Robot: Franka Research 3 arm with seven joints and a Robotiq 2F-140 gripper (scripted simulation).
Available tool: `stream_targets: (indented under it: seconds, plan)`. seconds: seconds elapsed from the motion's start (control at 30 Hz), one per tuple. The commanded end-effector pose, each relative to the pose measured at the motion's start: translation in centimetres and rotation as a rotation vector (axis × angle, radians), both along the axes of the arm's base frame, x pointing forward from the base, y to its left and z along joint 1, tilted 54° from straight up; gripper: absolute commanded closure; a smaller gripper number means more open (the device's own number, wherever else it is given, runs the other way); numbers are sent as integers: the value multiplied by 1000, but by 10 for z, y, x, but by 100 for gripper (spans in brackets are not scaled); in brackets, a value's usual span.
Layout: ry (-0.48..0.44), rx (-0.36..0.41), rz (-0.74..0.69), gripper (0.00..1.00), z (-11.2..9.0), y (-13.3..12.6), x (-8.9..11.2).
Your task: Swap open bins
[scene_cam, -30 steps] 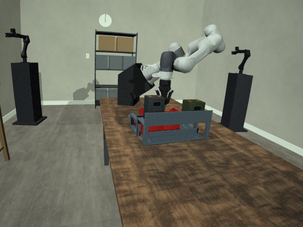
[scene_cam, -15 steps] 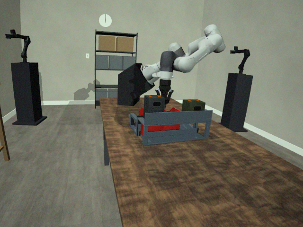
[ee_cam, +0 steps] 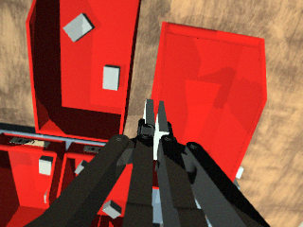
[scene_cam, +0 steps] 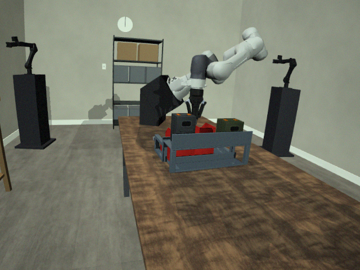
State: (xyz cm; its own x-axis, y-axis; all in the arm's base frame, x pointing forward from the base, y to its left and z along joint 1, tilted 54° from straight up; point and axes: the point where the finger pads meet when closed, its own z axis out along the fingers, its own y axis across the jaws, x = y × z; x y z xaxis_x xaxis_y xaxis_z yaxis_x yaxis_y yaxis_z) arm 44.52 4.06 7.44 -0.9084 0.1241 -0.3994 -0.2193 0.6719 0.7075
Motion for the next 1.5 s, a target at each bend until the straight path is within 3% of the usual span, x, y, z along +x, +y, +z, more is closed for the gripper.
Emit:
stream_targets:
  seconds: [0.0, 0.5, 1.47]
  plan:
    - [14, 10, -2, 100, 4, -3, -4]
    - [14, 10, -2, 100, 27, -31, -18]
    - [14, 10, -2, 100, 31, -37, -20]
